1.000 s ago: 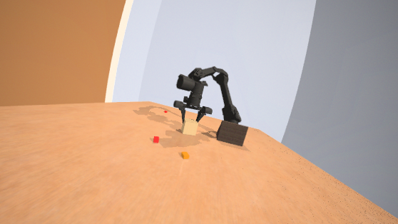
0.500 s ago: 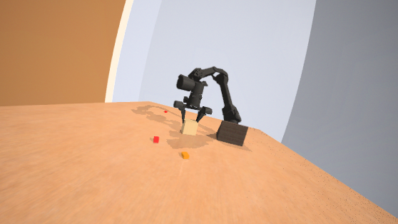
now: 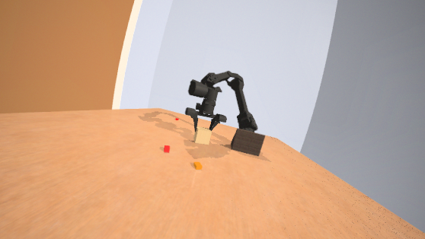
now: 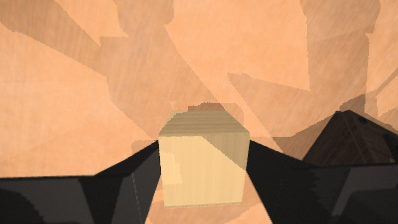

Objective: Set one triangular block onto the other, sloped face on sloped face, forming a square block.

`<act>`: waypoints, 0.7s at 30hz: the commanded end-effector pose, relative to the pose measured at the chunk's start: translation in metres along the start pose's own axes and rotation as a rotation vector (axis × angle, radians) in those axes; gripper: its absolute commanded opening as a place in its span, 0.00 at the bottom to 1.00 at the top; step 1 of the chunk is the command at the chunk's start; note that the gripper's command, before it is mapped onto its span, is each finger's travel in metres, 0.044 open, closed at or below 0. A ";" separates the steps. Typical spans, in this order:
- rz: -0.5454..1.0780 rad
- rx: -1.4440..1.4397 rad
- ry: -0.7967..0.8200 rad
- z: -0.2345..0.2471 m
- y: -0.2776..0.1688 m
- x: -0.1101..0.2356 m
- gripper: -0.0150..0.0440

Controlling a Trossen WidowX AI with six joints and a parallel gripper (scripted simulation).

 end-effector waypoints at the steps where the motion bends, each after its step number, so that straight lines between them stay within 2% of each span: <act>1: -0.005 0.005 0.001 0.000 0.000 0.000 0.25; 2: -0.007 0.006 0.001 0.000 0.000 0.000 0.25; 18: 0.000 0.000 0.000 0.000 0.000 0.000 0.97; 19: 0.000 0.000 0.000 0.000 0.000 0.000 1.00; 21: 0.000 0.000 0.000 0.000 0.000 0.000 1.00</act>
Point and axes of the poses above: the point midway between the two fingers, 35 mm back from their tips, its own x axis back along the fingers, its own z axis across the jaws, y = z × x, the point moved 3 cm from there along x, back along the fingers, and after that the axes turned 12 degrees about x, right-handed, at the moved point
